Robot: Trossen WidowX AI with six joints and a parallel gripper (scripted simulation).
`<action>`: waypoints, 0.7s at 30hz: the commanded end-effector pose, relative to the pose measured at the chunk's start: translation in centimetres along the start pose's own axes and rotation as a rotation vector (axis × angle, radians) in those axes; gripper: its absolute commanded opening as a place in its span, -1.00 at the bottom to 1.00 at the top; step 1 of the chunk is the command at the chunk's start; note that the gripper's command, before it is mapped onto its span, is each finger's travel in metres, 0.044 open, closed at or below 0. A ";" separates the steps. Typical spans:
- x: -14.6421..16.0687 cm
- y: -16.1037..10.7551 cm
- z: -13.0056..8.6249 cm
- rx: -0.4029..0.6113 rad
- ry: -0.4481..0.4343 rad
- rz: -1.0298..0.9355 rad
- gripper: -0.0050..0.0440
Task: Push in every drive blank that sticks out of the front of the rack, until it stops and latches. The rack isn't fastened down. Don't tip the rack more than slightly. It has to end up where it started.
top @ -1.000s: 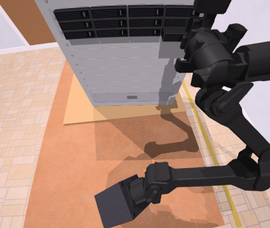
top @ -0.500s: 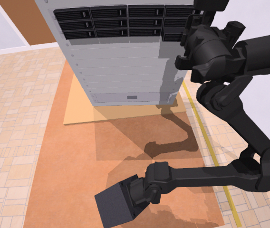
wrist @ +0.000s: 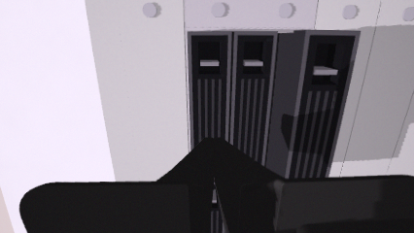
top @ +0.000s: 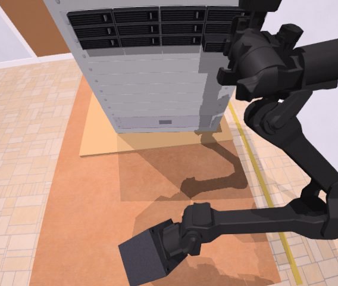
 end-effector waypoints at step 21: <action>0.3 0.0 1.3 0.001 0.003 0.001 -1.00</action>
Point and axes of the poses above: the point midway between the two fingers, 35 mm back from their tips, its own z axis out along the fingers, its own x axis across the jaws, y = z × x, the point moved 8 cm from there along -z, back along the fingers, and after that the axes turned 6 degrees about z, right-handed, at the moved point
